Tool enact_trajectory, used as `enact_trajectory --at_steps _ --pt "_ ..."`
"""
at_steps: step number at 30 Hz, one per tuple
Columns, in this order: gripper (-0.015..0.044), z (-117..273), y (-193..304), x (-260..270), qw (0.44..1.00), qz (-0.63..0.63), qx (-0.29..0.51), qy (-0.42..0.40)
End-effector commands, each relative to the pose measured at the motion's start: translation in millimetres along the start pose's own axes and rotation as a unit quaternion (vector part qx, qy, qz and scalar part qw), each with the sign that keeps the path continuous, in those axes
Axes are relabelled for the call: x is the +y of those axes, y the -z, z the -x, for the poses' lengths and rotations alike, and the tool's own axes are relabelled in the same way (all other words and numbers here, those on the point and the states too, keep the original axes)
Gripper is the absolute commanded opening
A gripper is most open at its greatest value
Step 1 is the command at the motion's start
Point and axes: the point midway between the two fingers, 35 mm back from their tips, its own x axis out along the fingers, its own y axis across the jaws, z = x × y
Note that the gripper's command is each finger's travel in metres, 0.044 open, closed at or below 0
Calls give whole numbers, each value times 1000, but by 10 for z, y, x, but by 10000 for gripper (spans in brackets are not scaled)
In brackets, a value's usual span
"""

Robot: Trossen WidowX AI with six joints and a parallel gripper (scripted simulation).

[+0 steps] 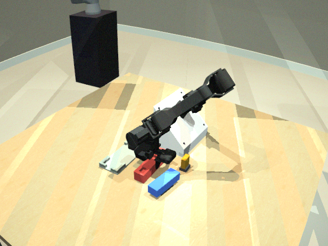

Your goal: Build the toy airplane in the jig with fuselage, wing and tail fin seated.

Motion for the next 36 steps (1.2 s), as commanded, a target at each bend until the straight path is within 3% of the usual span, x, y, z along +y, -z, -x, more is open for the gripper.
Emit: enact_trajectory --at_steps 1,36 --pt "0 130 -57 -16 1000 3 -7 4" --pt "0 1207 -21 -7 1000 3 -6 5"
